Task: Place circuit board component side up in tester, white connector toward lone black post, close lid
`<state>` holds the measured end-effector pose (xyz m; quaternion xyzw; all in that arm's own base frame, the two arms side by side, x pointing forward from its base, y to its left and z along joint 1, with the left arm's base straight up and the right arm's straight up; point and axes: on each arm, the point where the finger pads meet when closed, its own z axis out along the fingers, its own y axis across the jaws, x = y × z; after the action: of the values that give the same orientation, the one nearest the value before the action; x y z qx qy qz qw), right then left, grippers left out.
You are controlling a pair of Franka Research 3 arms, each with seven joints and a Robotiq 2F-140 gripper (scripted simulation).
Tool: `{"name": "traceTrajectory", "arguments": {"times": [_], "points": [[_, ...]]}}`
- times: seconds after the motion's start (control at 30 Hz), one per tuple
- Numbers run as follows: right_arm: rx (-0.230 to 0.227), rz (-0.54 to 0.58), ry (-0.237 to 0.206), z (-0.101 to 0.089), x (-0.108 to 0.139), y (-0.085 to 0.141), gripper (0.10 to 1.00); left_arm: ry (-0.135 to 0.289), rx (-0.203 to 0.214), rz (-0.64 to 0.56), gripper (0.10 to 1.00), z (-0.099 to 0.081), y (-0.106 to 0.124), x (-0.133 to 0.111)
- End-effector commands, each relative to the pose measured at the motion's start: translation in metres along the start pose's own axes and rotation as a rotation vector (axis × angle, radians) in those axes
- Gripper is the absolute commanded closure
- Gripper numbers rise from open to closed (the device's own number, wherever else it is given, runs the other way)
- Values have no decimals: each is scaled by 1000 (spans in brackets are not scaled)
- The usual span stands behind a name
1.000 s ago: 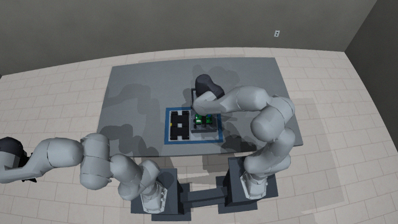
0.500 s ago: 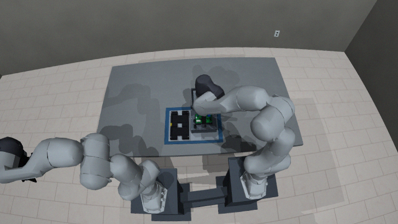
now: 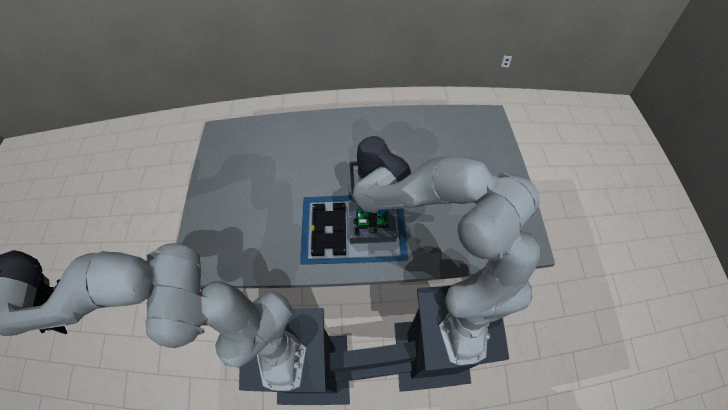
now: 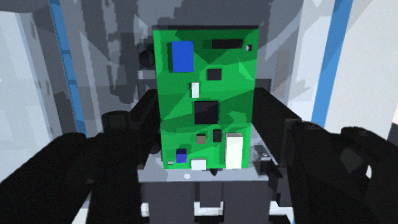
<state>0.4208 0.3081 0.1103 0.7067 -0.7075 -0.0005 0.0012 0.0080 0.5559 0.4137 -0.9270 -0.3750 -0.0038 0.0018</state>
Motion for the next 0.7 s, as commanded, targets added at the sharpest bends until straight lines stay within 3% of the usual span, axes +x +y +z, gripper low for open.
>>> {"name": "traceTrajectory", "arguments": {"times": [0.0,0.67], "points": [[2,6,-1,1,0,-1,588,0,0,0,98,0,0,0],[2,14,-1,1,0,-1,588,0,0,0,98,0,0,0]]}}
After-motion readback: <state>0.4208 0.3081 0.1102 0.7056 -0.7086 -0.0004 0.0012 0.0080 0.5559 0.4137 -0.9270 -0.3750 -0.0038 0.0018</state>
